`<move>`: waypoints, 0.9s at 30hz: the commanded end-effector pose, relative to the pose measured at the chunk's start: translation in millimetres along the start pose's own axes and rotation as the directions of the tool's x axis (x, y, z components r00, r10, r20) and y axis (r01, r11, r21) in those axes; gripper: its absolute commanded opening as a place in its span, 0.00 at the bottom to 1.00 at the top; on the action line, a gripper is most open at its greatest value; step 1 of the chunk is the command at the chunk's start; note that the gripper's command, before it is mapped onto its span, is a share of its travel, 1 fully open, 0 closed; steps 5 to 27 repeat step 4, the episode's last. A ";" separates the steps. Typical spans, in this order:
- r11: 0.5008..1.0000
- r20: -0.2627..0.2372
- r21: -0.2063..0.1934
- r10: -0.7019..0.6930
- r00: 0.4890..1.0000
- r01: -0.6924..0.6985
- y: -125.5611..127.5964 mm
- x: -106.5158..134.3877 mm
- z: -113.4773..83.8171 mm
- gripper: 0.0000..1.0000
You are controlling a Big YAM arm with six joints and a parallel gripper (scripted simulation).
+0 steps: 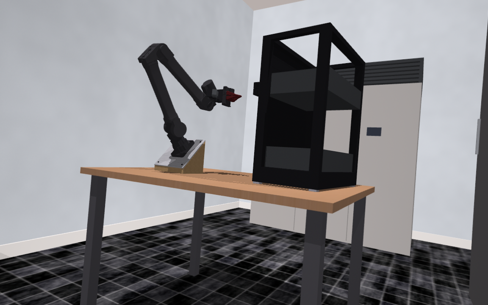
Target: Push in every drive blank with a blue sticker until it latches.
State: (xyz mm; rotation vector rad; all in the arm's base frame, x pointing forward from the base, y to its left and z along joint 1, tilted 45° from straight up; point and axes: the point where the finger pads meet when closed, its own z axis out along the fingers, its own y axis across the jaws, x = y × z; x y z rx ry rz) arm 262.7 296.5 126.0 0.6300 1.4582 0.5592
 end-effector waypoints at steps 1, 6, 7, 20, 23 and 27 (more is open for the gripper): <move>1.000 -0.003 -0.022 0.005 1.000 -0.005 7.0 0.7 -36.7 0.00; 1.000 -0.003 -0.022 0.005 1.000 -0.005 7.0 0.7 -36.7 0.00; 1.000 -0.003 -0.022 0.005 1.000 -0.005 7.0 0.7 -36.7 0.00; 1.000 -0.003 -0.022 0.005 1.000 -0.005 7.0 0.7 -36.7 0.00; 1.000 -0.003 -0.022 0.005 1.000 -0.005 7.0 0.7 -36.7 0.00; 1.000 -0.003 -0.022 0.005 1.000 -0.005 7.0 0.7 -36.7 0.00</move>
